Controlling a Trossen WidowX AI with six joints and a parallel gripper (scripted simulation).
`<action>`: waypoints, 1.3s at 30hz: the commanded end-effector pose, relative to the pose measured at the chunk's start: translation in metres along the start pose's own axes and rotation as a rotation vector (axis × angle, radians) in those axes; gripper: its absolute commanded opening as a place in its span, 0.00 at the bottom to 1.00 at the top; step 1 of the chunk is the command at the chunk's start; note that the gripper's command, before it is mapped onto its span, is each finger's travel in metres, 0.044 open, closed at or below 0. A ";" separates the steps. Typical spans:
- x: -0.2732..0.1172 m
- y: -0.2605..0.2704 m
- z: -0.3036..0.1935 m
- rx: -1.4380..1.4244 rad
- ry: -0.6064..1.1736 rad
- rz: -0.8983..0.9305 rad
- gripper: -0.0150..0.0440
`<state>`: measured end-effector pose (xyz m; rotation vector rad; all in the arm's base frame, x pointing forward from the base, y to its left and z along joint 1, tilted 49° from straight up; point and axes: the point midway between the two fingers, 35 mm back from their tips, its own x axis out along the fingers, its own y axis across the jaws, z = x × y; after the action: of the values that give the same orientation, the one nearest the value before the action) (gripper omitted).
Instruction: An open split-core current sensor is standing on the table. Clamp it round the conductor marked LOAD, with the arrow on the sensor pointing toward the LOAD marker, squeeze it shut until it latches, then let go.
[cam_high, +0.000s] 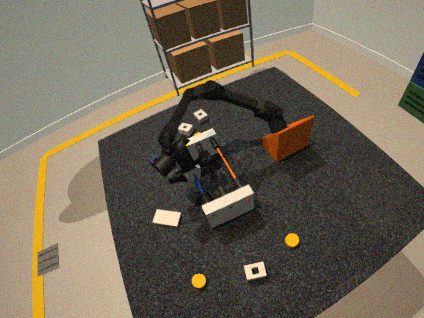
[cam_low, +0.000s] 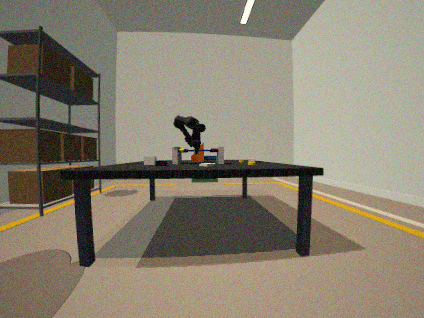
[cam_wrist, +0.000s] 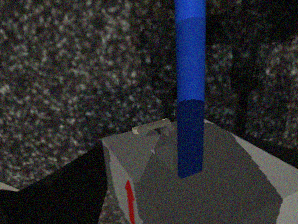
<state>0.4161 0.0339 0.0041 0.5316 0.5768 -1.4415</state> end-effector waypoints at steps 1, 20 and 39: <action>-0.001 -0.002 0.000 0.007 0.004 -0.054 0.25; -0.001 -0.002 0.001 0.007 0.003 -0.065 0.25; 0.014 -0.001 0.001 0.004 0.000 -0.066 0.25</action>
<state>0.4154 0.0249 -0.0023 0.5260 0.5966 -1.5108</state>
